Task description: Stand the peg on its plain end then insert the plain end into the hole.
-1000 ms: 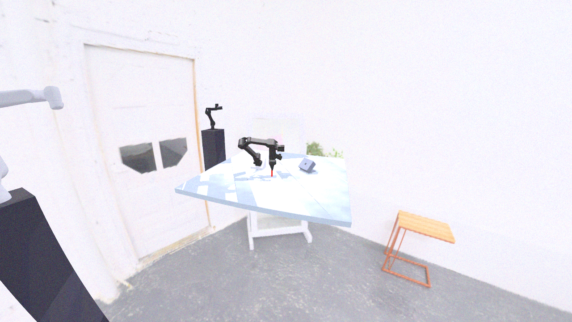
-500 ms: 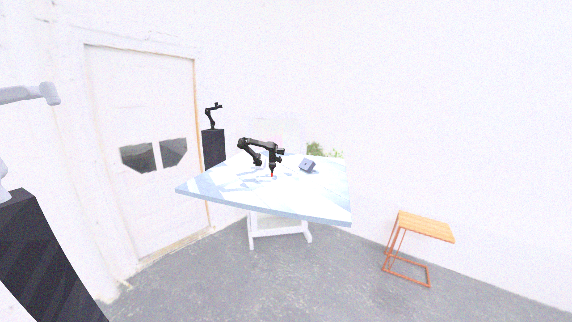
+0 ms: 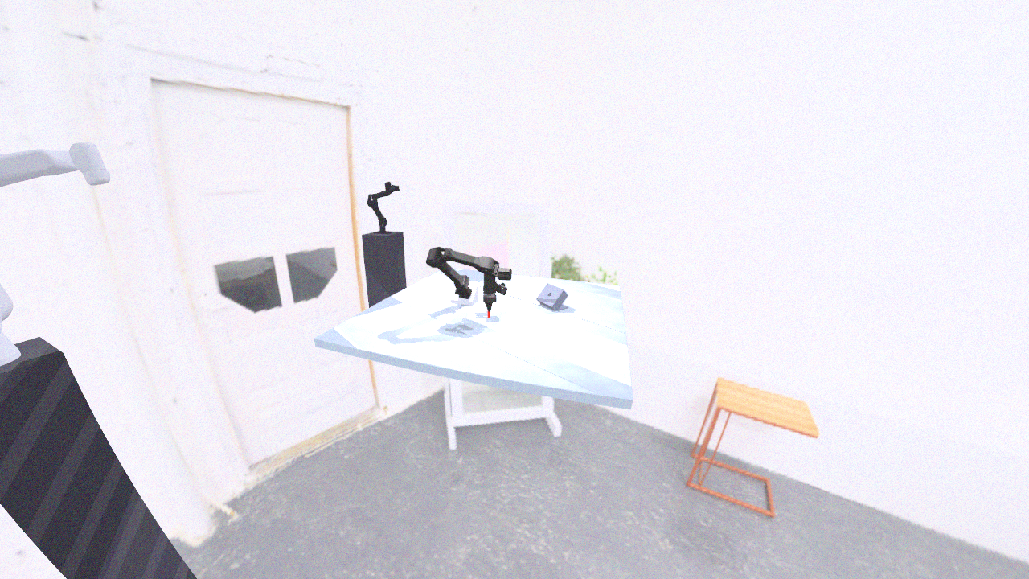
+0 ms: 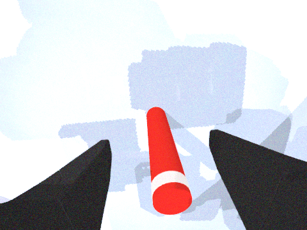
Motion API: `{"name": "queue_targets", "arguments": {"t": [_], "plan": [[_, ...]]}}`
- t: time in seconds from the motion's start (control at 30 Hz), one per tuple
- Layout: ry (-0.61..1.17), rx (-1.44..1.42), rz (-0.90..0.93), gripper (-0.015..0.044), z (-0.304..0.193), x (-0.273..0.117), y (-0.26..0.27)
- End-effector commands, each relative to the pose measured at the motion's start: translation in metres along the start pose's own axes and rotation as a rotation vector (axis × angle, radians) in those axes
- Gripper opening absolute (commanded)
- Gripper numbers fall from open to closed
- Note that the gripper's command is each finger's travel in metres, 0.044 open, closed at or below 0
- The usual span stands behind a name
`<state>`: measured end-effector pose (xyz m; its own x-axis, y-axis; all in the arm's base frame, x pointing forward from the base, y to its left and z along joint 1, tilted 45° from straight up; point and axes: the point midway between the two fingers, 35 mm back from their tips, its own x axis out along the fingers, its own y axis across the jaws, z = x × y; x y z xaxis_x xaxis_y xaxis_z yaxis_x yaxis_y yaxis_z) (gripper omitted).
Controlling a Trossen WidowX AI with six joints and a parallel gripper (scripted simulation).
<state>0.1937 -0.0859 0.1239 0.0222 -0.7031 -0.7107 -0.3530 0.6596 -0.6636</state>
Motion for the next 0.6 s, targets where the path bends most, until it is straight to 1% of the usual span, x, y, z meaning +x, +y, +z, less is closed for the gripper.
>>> {"name": "queue_targets", "arguments": {"t": [0.0, 0.17, 0.4, 0.57], "plan": [[0.001, 0.005, 0.001, 0.0177, 0.0001, -0.0002, -0.0001], [0.001, 0.005, 0.001, 0.0046, 0.0001, -0.0002, -0.0001], [0.001, 0.005, 0.001, 0.0000, 0.0001, -0.0002, -0.0001], [-0.006, 0.004, 0.003, 0.0000, 0.0013, -0.0083, 0.0001]]}}
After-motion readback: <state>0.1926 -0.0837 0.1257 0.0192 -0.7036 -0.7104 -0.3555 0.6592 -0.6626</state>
